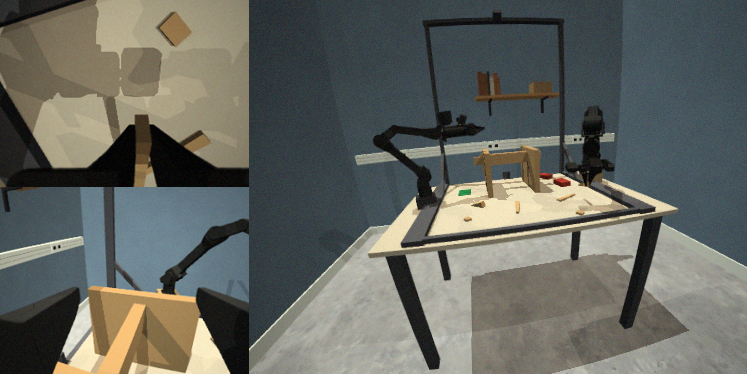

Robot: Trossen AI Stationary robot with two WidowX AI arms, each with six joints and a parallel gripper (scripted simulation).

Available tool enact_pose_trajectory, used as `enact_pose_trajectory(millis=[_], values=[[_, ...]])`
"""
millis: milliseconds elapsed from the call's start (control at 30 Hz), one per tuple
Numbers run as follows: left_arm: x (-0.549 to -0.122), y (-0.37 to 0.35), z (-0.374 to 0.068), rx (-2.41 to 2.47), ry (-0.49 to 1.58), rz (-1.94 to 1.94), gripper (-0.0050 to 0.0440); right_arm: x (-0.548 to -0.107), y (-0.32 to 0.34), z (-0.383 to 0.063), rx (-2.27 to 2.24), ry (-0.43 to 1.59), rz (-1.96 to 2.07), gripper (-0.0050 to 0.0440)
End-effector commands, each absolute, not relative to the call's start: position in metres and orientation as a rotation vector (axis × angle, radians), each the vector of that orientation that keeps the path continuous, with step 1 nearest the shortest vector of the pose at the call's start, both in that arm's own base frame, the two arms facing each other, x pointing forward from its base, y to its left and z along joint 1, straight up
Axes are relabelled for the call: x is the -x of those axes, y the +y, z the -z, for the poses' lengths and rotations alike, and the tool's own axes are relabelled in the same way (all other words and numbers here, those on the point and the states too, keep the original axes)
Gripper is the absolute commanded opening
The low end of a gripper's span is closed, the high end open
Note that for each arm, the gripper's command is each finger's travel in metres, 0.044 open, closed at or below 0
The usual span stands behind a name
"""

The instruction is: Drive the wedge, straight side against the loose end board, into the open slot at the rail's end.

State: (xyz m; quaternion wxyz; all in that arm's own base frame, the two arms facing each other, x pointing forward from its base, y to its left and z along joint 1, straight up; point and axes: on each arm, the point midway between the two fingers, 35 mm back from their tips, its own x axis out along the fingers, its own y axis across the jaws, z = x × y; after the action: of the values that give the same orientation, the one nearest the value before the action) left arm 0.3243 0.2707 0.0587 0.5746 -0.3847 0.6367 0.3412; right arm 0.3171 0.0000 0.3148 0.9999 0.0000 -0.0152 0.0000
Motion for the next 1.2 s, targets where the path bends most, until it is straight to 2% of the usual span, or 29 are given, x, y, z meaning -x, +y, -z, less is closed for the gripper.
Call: enact_pose_trajectory(millis=[0, 167, 333, 1167], values=[[-0.300, 0.297, -0.031, 1.047, 1.544, -0.832, -0.0050, -0.316, 0.000, -0.323, 0.000, -0.050, 0.000, 0.0400], [-0.274, 0.312, -0.005, 1.205, 1.585, -0.848, -0.0050, -0.316, 0.000, -0.323, 0.000, -0.050, 0.000, 0.0400], [-0.266, 0.315, 0.003, 1.249, 1.597, -0.853, -0.0050, -0.316, 0.000, -0.323, 0.000, -0.050, 0.000, 0.0400], [-0.262, 0.312, 0.031, 1.251, 1.604, -0.860, -0.0050, -0.316, 0.000, -0.323, 0.000, -0.050, 0.000, 0.0400]])
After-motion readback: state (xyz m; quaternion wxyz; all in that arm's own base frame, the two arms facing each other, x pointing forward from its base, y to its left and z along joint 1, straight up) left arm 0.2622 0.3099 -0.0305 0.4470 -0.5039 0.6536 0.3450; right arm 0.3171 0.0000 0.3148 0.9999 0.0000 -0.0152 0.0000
